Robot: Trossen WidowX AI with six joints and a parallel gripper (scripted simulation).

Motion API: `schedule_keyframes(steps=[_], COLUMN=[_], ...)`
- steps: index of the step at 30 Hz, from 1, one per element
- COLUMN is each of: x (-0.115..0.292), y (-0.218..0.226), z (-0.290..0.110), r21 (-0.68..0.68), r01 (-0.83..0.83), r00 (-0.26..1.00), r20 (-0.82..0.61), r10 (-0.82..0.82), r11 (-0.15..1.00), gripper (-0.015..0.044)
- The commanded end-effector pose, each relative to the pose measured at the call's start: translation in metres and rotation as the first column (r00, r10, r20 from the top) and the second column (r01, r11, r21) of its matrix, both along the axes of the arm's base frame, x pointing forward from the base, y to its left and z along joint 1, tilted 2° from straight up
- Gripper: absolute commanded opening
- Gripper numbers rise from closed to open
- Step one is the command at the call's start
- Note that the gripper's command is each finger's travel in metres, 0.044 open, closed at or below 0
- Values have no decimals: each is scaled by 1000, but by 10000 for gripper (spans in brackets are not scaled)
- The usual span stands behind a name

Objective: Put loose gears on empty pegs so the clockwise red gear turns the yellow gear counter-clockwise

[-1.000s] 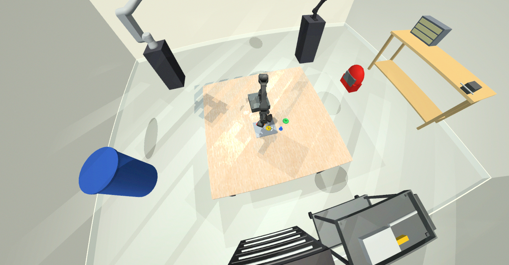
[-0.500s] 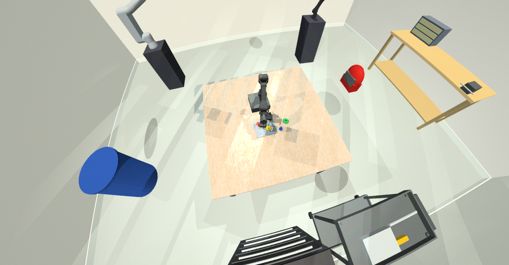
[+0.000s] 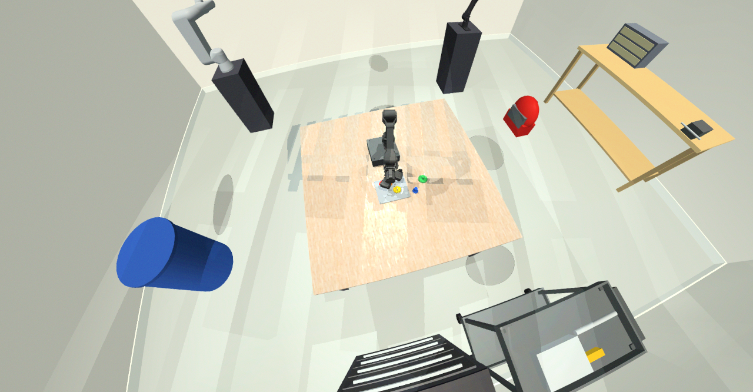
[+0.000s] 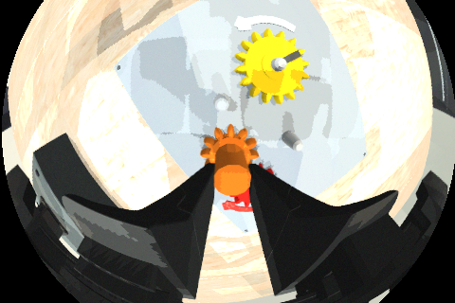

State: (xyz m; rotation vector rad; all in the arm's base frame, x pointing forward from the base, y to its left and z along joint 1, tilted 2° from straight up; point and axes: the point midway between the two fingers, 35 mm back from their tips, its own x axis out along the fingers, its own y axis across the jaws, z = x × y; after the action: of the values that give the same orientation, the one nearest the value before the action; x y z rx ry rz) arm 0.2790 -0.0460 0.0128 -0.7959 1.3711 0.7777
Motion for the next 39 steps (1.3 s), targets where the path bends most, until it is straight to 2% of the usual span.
schedule_keyframes(steps=[1,5,6,11,17,20,21,26,31,36,39], x=[-1,-1,-1,0,-2,-3,-1,24,47,66,75], y=[0,0,0,-1,-1,-1,0,27,68,112,134], z=[-1,1,1,11,47,48,41,45,45,45,47], r21=[5,2,2,-1,-2,-2,-1,14,20,28,37], r01=[71,22,4,-38,-60,-61,-40,268,580,828,920], r00=[997,1000,1000,999,998,998,999,963,815,561,392], r20=[-3,-2,-2,-1,-1,-1,-3,-8,-22,-35,-48], r10=[-71,-22,-4,38,60,61,40,-268,-579,-827,-919], r11=[997,1000,1000,999,998,998,999,963,815,561,391], gripper=[26,131,140,140,140,140,166,298,429,440,440])
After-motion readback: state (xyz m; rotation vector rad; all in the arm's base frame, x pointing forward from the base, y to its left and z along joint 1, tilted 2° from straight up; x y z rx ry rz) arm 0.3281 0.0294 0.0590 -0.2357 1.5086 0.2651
